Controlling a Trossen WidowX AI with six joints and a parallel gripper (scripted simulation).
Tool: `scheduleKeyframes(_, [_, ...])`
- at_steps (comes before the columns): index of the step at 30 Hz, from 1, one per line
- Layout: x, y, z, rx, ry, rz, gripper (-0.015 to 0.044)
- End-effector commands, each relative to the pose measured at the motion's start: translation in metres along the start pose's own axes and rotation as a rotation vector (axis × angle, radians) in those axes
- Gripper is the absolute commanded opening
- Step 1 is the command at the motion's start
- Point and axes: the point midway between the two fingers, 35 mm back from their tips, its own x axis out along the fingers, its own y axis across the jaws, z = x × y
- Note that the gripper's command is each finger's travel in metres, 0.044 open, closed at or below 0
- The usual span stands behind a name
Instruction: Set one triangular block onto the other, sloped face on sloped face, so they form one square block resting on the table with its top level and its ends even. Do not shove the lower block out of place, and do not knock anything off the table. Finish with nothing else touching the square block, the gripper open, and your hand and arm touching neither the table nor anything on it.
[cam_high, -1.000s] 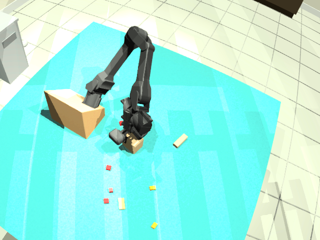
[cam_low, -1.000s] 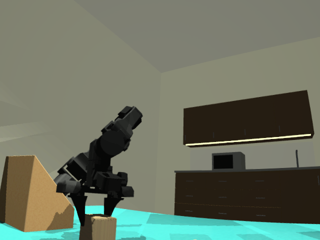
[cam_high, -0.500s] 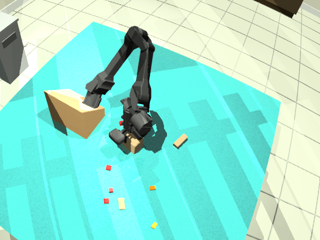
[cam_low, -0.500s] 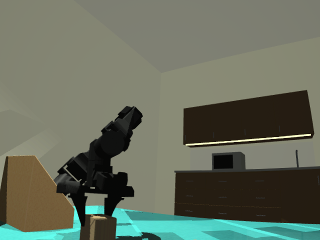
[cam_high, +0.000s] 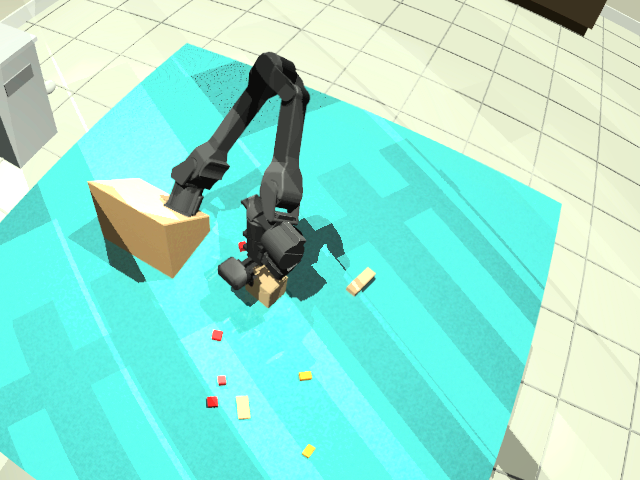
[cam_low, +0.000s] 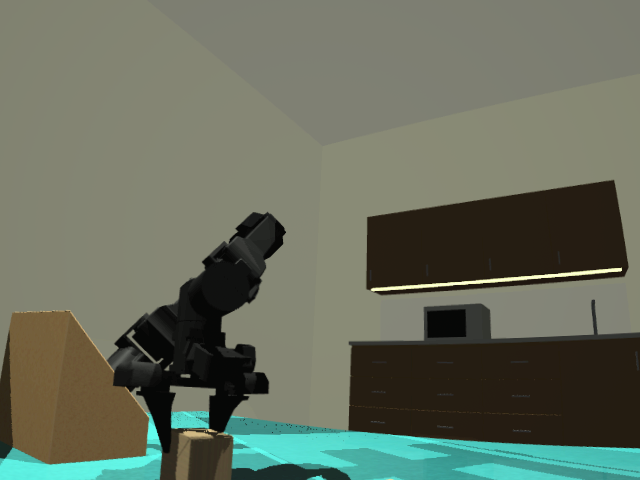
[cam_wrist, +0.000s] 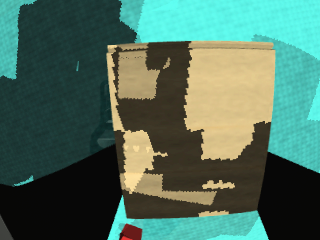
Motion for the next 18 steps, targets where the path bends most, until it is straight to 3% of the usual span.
scheduleKeyframes(1, [0.0007,0.0007,0.0005,0.003,-0.002,0.005,0.0000])
scheduleKeyframes(17, [0.0012,0.0008,0.0007,0.002,0.000,0.002,0.0000])
scheduleKeyframes(18, [0.0011,0.0001,0.0002,0.000,0.000,0.000,0.0026])
